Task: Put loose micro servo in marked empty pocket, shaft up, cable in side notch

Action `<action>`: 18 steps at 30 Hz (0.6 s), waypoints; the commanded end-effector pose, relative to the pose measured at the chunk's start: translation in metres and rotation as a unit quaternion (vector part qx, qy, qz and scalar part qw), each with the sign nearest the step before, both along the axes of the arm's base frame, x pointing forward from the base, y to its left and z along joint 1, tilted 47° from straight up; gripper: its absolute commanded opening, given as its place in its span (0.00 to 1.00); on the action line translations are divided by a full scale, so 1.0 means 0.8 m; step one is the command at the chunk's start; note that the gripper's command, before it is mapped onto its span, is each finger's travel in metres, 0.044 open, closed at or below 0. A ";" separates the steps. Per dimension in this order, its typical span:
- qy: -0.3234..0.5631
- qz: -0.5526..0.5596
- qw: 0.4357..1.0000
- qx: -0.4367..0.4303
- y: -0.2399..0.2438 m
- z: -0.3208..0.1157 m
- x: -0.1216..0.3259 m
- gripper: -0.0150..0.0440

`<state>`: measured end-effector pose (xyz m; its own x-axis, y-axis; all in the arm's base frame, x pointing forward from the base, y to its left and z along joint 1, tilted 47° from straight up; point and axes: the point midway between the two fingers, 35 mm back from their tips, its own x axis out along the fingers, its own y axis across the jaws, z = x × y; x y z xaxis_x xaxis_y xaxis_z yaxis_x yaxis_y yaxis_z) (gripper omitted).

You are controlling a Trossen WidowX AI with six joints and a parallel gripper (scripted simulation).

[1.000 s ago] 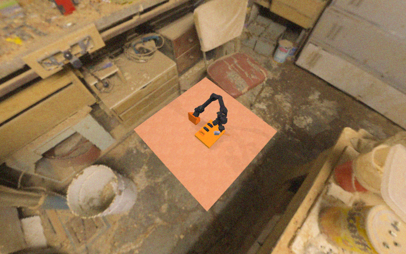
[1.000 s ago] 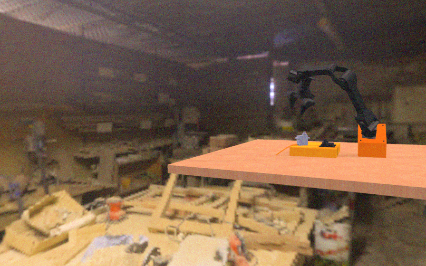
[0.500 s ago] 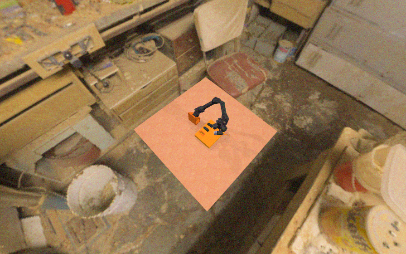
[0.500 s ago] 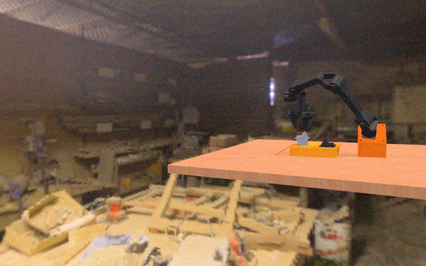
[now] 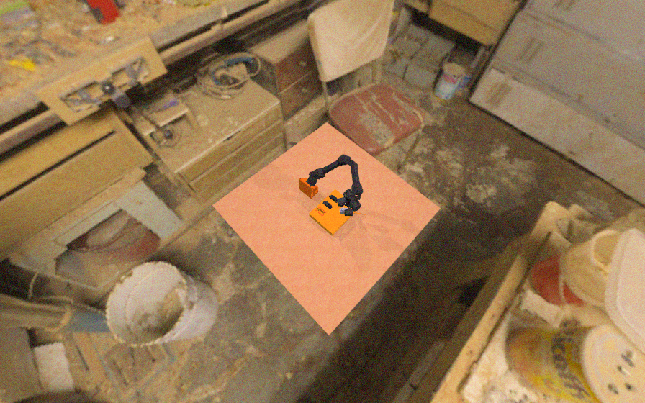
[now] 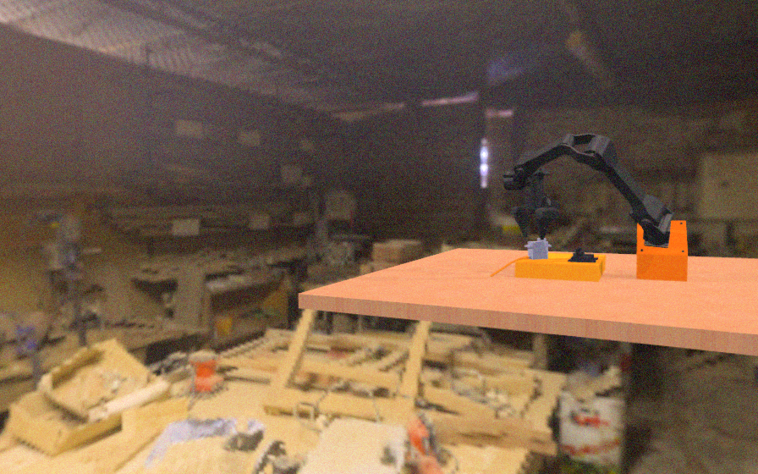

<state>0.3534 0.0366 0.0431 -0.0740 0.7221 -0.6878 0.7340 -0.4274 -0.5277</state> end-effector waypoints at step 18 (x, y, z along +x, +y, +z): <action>0.004 -0.002 1.000 0.004 0.020 -0.018 -0.003 0.73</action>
<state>0.3515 0.0510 0.0303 -0.0756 0.7231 -0.6866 0.7338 -0.4259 -0.5293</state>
